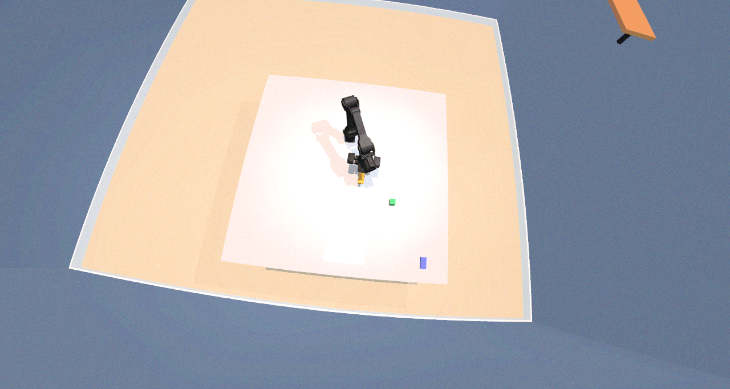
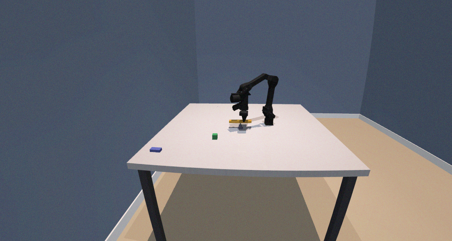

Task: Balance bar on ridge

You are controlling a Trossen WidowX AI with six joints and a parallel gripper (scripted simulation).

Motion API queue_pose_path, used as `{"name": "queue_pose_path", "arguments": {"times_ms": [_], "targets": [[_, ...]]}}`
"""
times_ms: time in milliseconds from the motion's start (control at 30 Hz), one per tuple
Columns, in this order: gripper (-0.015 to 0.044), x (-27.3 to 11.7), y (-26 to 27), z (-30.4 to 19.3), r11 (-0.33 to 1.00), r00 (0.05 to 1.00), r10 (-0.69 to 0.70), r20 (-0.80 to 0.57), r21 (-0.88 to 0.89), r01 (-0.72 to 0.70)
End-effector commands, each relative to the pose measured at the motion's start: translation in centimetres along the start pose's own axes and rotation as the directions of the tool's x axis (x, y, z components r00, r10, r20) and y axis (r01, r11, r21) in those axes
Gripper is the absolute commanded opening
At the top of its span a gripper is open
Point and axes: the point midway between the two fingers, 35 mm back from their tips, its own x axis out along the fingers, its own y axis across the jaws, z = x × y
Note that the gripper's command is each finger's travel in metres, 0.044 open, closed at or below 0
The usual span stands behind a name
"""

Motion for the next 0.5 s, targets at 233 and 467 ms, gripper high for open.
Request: {"name": "queue_pose_path", "arguments": {"times_ms": [233, 467], "targets": [[0.0, 0.21, -0.03, -0.01, 1.0, 1.0, -0.003, -0.002, 0.004, 0.003], [0.0, 0.26, -0.03, 0.0, 1.0, 1.0, -0.003, -0.002, 0.004, 0.003]]}}
